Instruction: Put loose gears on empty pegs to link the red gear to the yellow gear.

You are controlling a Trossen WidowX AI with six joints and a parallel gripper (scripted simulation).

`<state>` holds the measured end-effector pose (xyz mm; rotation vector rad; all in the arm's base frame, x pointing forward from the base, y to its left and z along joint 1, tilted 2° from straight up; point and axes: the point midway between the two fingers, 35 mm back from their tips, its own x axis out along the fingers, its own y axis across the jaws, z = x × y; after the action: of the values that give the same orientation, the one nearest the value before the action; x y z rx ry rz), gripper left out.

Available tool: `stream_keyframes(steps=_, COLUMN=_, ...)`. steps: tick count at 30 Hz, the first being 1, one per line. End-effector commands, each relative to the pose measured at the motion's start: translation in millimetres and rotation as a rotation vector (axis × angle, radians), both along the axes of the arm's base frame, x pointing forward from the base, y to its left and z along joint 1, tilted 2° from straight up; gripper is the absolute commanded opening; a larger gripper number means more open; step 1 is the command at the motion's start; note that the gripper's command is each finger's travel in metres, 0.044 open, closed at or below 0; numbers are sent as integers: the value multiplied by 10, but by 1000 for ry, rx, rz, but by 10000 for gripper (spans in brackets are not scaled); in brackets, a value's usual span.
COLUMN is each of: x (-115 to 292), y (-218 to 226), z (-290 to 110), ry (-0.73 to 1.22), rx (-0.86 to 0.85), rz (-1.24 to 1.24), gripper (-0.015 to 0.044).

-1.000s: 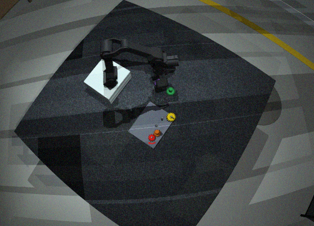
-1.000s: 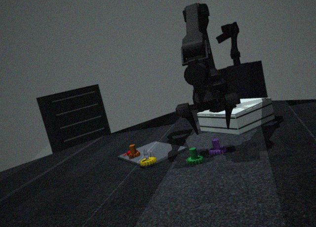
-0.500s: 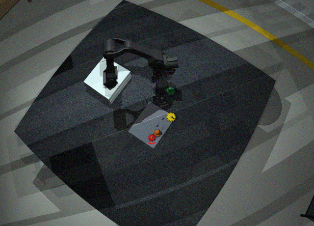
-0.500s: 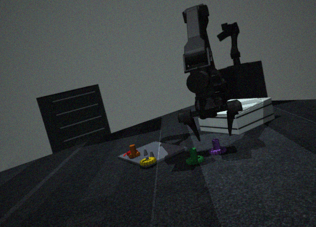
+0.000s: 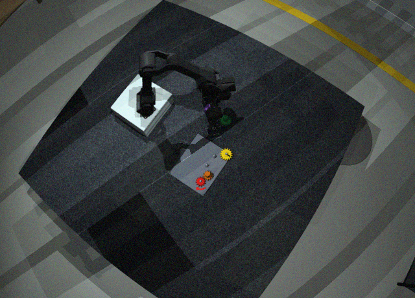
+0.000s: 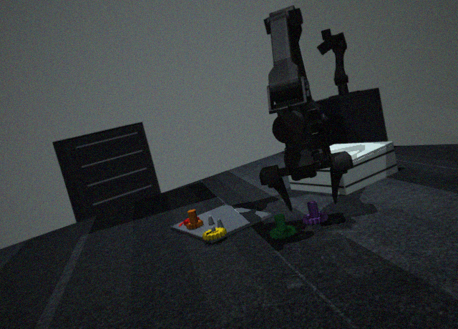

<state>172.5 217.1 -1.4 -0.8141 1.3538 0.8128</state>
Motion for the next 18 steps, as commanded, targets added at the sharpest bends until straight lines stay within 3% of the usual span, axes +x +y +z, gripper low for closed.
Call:
stream_keyframes(steps=1, x=-2, y=-16, z=-21, ry=-1, rx=-7, rz=-6, gripper=440)
stream_keyframes(steps=16, x=-2, y=-16, z=-21, ry=-1, rx=-7, rz=-6, gripper=46)
stream_keyframes(steps=18, x=-2, y=-16, z=-21, ry=-1, rx=-7, rz=-6, gripper=33)
